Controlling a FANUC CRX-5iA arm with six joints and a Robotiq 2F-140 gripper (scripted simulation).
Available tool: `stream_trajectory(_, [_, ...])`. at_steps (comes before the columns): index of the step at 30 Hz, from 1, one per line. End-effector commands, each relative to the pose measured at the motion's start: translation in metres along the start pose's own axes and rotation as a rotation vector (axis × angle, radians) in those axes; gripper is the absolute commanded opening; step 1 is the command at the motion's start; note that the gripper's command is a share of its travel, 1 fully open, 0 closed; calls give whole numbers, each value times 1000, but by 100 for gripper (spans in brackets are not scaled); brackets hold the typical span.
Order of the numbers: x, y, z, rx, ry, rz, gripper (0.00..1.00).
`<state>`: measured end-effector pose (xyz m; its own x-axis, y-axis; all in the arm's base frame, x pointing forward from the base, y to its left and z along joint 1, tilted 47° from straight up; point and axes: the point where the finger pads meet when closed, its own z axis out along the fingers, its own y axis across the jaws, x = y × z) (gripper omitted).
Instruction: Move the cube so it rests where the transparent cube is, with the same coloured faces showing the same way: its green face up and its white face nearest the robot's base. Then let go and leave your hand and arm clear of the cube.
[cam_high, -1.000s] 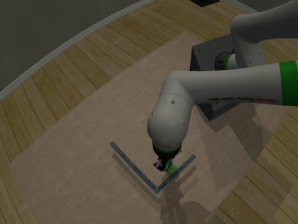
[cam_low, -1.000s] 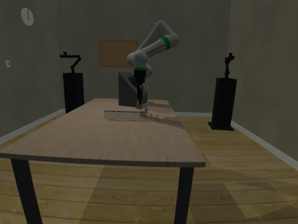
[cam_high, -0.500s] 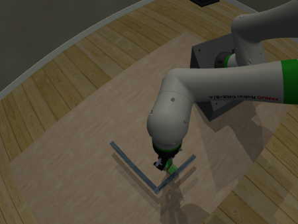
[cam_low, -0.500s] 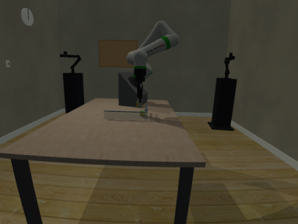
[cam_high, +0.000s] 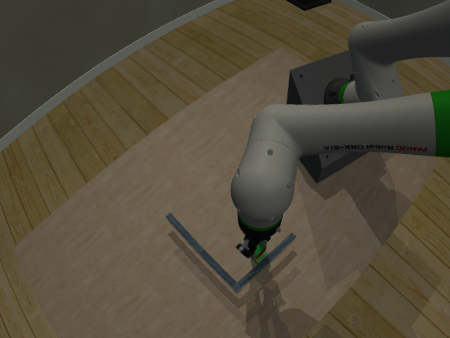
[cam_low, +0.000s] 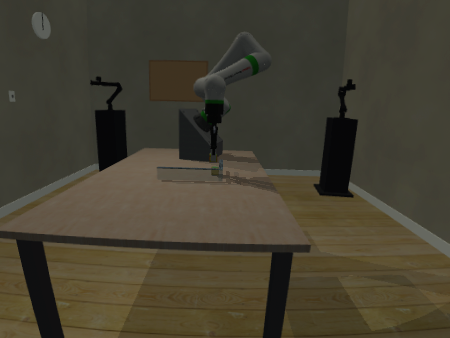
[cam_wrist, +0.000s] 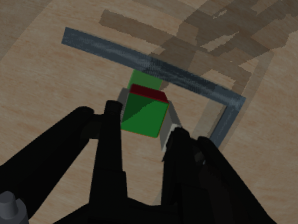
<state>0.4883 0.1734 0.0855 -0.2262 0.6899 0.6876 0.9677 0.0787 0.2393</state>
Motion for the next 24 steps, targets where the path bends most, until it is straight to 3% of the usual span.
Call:
stream_trajectory(1, [4,-2,0,-1,-1,40,0])
stream_trajectory(24, [9,-4,0,-1,-1,85,0])
